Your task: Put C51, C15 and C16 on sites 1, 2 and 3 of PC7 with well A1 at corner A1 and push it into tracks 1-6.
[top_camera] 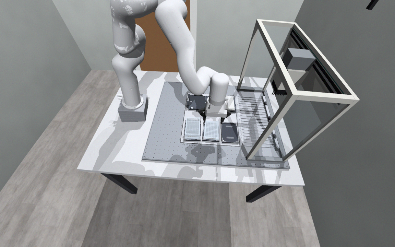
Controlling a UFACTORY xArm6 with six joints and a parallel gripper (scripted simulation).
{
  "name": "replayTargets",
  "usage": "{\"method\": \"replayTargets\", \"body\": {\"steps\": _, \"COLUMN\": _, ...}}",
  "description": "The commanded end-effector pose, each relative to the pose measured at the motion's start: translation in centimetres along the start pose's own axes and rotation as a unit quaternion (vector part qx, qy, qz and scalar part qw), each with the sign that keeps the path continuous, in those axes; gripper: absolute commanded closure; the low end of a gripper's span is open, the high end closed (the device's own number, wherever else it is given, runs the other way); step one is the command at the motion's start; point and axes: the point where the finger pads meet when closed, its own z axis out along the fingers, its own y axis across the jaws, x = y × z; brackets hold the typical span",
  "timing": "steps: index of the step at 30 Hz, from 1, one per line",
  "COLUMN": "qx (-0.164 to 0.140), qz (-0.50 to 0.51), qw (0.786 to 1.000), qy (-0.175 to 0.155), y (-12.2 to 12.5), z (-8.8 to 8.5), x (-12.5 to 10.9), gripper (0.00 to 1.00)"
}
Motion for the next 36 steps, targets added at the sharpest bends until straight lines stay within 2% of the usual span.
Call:
{"method": "replayTargets", "body": {"steps": 1, "qx": 0.002, "qz": 0.000, "qw": 1.000, "qy": 0.001, "y": -0.2, "z": 0.6, "x": 0.0, "gripper": 0.00}}
{"method": "replayTargets", "body": {"steps": 36, "qx": 0.002, "qz": 0.000, "qw": 1.000, "qy": 0.000, "y": -0.2, "z": 5.8, "x": 0.0, "gripper": 0.00}}
